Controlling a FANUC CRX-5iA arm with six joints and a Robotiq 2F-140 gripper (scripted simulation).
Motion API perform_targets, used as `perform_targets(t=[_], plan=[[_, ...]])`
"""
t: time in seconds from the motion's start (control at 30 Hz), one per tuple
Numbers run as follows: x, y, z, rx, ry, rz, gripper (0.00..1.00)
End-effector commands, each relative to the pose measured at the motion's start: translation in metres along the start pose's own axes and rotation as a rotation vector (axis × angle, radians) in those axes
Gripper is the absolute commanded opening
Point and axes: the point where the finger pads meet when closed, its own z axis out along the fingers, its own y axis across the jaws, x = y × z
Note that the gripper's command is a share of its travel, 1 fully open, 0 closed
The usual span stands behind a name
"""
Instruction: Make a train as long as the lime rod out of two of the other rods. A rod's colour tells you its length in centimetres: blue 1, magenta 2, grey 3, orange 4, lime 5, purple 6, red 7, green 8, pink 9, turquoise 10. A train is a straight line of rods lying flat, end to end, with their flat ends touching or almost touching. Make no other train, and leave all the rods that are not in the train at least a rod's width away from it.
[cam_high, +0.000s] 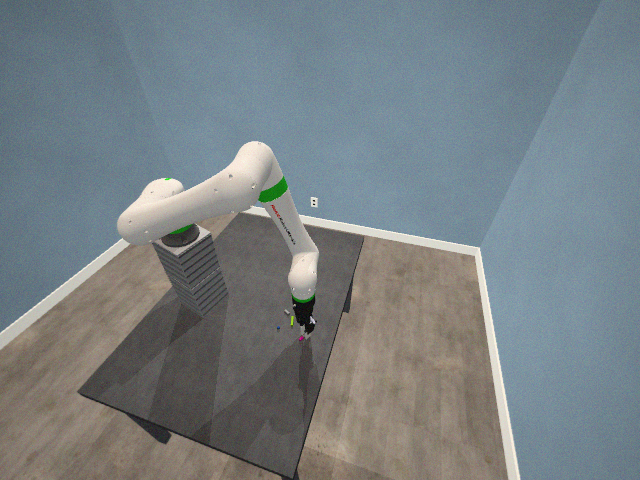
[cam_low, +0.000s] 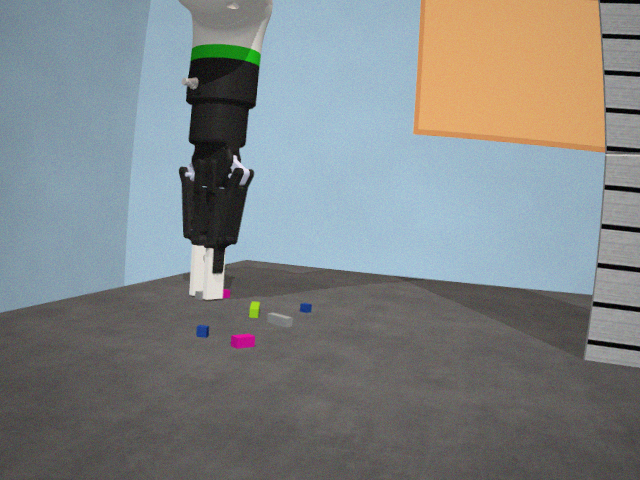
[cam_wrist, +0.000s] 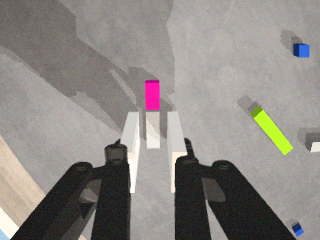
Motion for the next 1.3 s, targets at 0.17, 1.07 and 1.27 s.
perform_targets(t=[0.17, 1.07, 1.27], plan=[[0.0, 0.0, -0.013, 0.0, 0.0, 0.0, 0.15], [0.0, 0.0, -0.089, 0.0, 0.0, 0.0, 1.0], [0.0, 0.0, -0.089, 0.0, 0.0, 0.0, 1.0]])
